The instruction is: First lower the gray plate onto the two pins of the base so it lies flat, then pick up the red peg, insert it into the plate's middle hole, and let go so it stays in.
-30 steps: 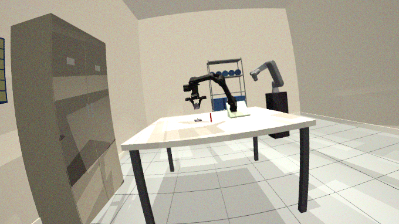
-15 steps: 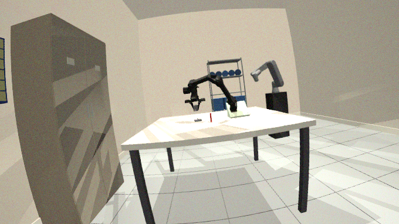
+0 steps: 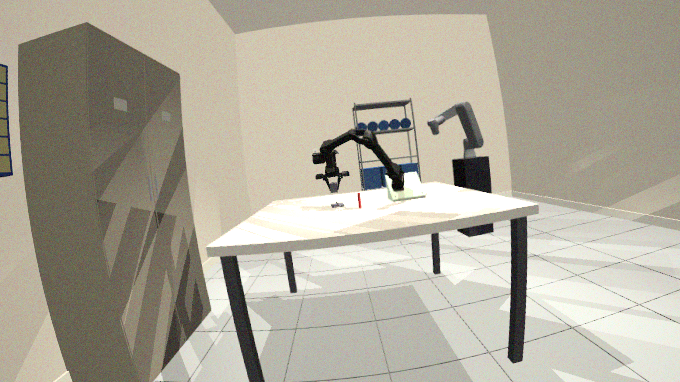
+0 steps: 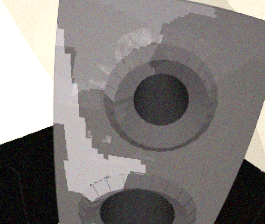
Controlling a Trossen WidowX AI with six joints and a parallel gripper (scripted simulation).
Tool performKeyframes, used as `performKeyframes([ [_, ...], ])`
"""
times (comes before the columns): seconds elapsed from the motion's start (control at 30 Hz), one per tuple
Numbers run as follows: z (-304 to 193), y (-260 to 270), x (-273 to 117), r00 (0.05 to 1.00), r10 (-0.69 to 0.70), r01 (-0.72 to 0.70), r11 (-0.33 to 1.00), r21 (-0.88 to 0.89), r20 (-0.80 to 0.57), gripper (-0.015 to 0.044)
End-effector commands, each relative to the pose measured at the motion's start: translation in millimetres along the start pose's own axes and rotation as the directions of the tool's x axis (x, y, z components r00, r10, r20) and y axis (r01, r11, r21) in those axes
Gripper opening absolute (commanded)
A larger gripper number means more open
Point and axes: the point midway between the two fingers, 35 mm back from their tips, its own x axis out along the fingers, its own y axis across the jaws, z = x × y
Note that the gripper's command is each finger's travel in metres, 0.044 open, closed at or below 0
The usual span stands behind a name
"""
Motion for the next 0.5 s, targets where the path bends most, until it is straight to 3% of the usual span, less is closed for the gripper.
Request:
performKeyframes([
  [0.0, -13.1, 1.9, 8.1, 1.0, 0.007, -0.007, 1.0, -0.015, -0.001, 0.0],
  [0.47, -51.9, 6.2, 29.9, 1.0, 0.006, -0.006, 0.998, -0.068, -0.001, 0.0],
])
